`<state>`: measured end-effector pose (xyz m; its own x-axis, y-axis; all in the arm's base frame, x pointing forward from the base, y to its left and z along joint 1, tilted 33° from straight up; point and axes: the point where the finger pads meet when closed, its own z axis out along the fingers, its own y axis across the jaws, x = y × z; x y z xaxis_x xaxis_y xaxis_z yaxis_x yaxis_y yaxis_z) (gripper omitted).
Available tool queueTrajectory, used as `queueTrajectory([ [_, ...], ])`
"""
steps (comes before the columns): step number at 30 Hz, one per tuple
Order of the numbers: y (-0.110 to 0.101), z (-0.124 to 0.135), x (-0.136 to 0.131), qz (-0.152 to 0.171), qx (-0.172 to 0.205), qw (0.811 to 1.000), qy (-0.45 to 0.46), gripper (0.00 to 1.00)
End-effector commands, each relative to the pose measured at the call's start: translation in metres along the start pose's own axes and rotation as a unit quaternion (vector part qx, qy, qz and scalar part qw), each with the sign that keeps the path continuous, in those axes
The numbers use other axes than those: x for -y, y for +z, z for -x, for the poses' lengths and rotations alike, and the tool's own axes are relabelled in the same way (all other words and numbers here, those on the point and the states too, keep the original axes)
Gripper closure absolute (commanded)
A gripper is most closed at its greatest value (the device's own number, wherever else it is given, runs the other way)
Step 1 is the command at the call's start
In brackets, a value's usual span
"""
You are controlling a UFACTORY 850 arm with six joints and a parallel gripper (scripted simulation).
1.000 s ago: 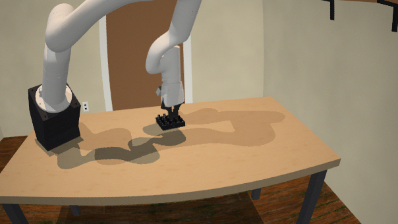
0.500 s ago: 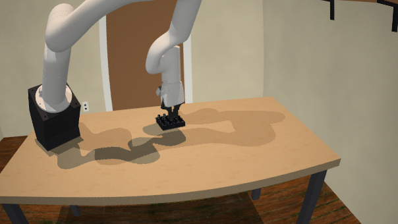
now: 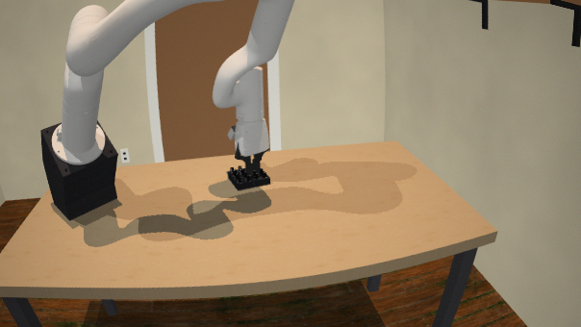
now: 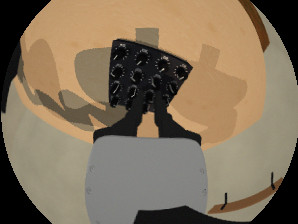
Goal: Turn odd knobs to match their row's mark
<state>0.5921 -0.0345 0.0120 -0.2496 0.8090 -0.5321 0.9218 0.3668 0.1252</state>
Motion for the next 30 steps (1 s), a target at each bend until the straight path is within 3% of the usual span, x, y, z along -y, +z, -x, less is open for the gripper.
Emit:
queueTrajectory([
  [1, -0.0005, 0.0001, -0.0007, 0.001, 0.0, 1.0, 0.0, 0.81],
  [2, -0.0005, 0.0001, -0.0007, 0.001, 0.0, 1.0, 0.0, 0.81],
  [3, -0.0005, 0.0001, -0.0007, 0.001, 0.0, 1.0, 0.0, 0.92],
  [30, -0.0005, 0.0001, -0.0007, 0.001, 0.0, 1.0, 0.0, 0.92],
])
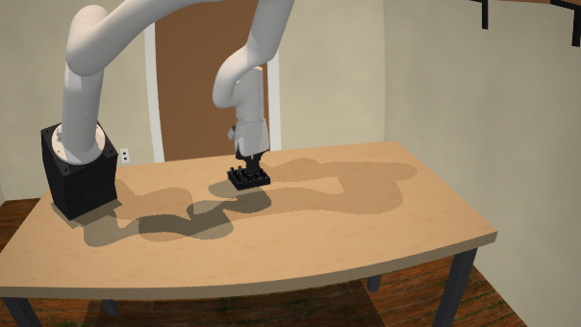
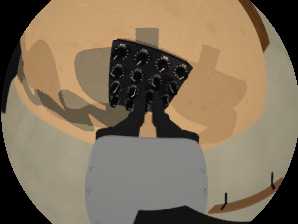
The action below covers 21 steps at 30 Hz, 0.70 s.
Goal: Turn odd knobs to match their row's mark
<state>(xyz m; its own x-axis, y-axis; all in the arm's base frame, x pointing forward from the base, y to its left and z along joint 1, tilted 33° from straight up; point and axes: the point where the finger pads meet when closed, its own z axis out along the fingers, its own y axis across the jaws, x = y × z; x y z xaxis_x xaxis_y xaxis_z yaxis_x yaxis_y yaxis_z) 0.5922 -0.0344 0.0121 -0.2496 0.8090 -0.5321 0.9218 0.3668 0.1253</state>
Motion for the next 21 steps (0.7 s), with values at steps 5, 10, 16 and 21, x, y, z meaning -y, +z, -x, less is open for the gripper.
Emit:
queueTrajectory([
  [5, -0.0005, 0.0001, -0.0006, 0.001, 0.0, 1.0, 0.0, 0.92],
  [10, -0.0005, 0.0001, -0.0006, 0.001, 0.0, 1.0, -0.004, 0.92],
  [16, -0.0005, 0.0001, -0.0006, 0.001, 0.0, 1.0, -0.014, 0.92],
  [21, -0.0005, 0.0001, -0.0006, 0.001, 0.0, 0.999, -0.039, 0.92],
])
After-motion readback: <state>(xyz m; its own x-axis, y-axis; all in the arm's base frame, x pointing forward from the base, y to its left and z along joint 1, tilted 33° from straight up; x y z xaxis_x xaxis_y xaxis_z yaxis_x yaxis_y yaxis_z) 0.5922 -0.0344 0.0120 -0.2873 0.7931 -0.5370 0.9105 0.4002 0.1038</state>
